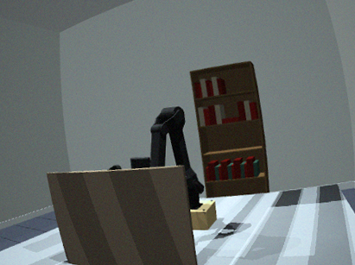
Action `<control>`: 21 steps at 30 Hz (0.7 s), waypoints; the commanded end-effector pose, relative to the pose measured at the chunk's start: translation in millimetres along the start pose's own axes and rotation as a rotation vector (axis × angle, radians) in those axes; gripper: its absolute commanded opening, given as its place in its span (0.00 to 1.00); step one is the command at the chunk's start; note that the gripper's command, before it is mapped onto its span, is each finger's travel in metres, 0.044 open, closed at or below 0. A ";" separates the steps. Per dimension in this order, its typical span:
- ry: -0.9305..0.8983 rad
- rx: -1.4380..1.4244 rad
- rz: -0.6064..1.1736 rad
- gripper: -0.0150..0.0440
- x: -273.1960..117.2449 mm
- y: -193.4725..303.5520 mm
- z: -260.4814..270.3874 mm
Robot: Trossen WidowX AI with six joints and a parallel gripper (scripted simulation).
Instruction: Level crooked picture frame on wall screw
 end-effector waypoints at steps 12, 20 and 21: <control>-0.002 -0.001 -0.003 0.39 0.9 -0.6 0.9; -0.002 -0.001 -0.003 0.25 0.9 -0.6 0.9; -0.002 -0.001 -0.003 0.25 0.9 -0.6 0.9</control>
Point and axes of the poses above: the point midway between the two fingers, 35 mm back from their tips, its own x axis out along the fingers, its own z axis across the jaws, y = z × x, the point moved 10 cm from there along -x, back along the fingers, and after that the axes turned 15 degrees about -x, right-handed, at the moved point
